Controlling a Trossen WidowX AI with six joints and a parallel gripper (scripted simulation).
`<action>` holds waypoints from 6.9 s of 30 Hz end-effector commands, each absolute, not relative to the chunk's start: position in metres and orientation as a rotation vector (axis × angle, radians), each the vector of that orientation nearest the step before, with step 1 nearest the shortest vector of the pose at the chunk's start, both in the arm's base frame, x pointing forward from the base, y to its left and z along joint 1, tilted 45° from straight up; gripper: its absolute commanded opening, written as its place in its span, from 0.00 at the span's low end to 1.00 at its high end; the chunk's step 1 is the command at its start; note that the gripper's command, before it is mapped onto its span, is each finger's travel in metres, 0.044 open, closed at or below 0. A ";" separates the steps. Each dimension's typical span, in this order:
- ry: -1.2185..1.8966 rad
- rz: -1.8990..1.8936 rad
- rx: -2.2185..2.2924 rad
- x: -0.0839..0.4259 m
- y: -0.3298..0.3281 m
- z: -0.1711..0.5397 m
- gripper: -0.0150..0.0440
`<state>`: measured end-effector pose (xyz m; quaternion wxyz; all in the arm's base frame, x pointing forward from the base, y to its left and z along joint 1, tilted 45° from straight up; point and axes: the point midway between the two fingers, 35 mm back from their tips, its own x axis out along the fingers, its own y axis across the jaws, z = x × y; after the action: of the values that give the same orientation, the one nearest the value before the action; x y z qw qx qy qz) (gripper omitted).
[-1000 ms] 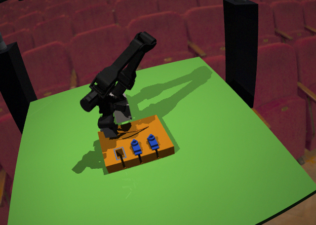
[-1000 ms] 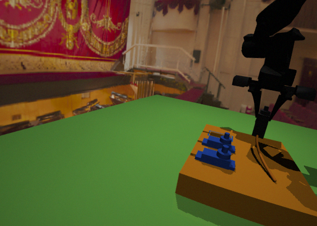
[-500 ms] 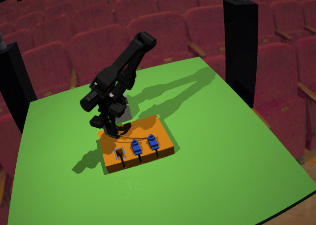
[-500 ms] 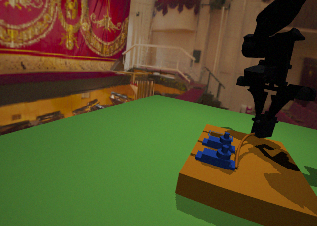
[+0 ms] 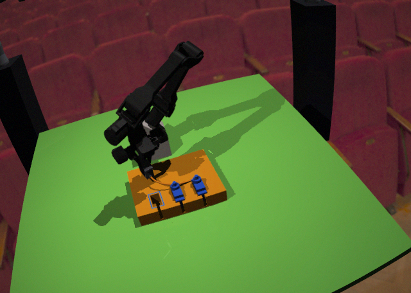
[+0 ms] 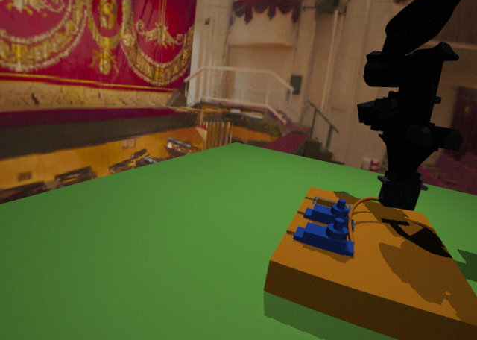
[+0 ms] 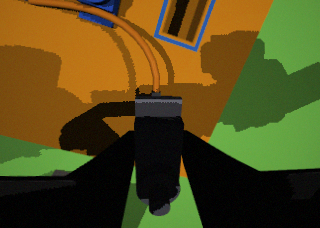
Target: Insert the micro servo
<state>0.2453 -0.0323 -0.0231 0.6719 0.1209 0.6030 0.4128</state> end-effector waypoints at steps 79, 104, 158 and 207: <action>1.484 0.731 0.482 0.354 0.002 -0.036 0.25; 1.483 0.731 0.482 0.353 0.013 -0.046 0.25; 1.480 0.724 0.495 0.346 0.005 -0.041 0.62; 1.480 0.714 0.485 0.253 -0.090 0.034 1.00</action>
<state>0.2534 -0.0894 0.0340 0.6559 0.2166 0.6513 0.3141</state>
